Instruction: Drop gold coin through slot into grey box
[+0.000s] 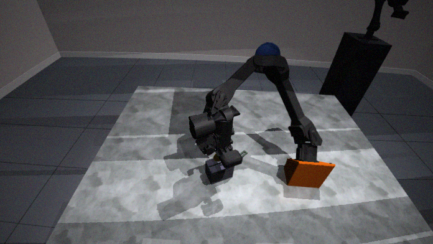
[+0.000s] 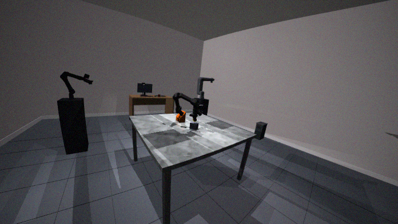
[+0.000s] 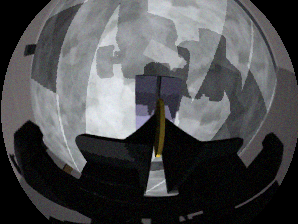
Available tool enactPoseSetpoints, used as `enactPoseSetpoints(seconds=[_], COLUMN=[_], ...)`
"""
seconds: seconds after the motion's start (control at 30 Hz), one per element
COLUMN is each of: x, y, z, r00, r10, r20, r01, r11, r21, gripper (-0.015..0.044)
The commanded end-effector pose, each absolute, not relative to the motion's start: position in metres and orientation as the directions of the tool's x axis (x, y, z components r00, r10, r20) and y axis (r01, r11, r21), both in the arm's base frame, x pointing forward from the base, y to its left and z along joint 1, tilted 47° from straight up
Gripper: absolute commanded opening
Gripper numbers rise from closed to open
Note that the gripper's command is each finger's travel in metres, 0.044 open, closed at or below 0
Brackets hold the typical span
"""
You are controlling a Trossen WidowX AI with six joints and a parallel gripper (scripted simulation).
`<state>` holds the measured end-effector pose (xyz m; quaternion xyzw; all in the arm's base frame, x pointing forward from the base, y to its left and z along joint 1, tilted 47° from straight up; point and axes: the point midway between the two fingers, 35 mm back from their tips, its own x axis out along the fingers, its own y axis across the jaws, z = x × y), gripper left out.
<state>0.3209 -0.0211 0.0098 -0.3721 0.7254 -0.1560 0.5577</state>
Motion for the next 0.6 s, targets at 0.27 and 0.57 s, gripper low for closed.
enactPoseSetpoints(seconds=[0.27, 0.57], x=[0.3195, 0.3191], y=[-0.0259, -0.028], z=[0.0061, 0.0029], r00=[-0.102, -0.102], r10=[-0.717, -0.717], r20=[-0.69, -0.69], r01=[-0.371, -0.372], r11=[0.671, 0.671], r21=[-0.642, -0.642], gripper=[0.0, 0.0])
